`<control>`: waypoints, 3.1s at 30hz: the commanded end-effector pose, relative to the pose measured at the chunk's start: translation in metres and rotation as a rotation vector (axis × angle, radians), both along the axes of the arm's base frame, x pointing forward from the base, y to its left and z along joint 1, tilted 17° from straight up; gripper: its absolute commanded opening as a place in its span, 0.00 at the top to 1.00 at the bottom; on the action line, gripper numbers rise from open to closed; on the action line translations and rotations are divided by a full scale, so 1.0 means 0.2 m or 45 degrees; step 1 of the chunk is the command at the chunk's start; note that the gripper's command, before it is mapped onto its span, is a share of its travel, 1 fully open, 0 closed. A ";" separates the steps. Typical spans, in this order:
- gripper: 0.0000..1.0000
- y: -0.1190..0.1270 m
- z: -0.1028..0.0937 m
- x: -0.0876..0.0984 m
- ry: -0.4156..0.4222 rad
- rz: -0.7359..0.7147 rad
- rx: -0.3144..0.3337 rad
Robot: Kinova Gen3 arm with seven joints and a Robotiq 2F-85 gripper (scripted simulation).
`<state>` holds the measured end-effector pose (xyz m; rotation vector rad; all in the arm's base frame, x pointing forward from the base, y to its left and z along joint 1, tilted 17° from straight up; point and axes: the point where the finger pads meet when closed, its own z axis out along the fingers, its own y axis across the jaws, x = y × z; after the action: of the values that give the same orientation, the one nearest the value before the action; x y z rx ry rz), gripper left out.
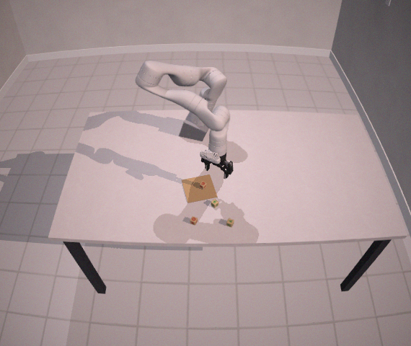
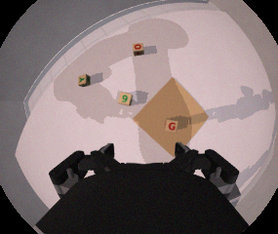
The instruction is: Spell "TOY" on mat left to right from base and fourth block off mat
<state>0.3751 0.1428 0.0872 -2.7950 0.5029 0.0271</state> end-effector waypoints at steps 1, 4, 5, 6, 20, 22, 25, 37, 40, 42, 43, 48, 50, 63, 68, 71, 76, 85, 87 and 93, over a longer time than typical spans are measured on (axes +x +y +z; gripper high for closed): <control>0.00 -0.02 0.00 0.00 -0.002 -0.007 -0.001; 0.00 -0.02 0.00 0.00 -0.002 -0.007 -0.001; 0.00 -0.06 -0.01 -0.06 -0.002 -0.007 -0.001; 0.00 -0.06 -0.01 -0.06 -0.002 -0.007 -0.001; 0.00 -0.10 -0.02 -0.11 -0.001 -0.007 -0.001; 0.00 -0.10 -0.02 -0.11 -0.001 -0.007 -0.001; 0.00 -0.13 -0.03 -0.17 0.001 -0.006 -0.001; 0.00 -0.16 -0.04 -0.21 0.002 -0.006 0.000; 0.00 -0.18 -0.05 -0.24 0.004 -0.006 0.000; 0.00 -0.18 -0.05 -0.24 0.004 -0.006 0.000; 0.00 -0.18 -0.05 -0.24 0.004 -0.006 0.000; 0.00 -0.19 -0.05 -0.26 0.005 -0.006 0.000; 0.00 -0.19 -0.05 -0.26 0.005 -0.006 0.000; 0.00 -0.20 -0.06 -0.27 0.005 -0.005 0.000; 0.00 -0.20 -0.06 -0.27 0.005 -0.005 0.000; 0.00 -0.20 -0.06 -0.27 0.005 -0.005 0.000; 0.00 -0.20 -0.06 -0.27 0.005 -0.005 0.000; 0.00 -0.20 -0.06 -0.27 0.005 -0.005 0.000; 0.00 -0.20 -0.06 -0.27 0.005 -0.005 0.000; 0.00 -0.20 -0.06 -0.27 0.005 -0.005 0.000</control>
<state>0.3203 0.1033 0.0756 -2.7943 0.5095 0.0333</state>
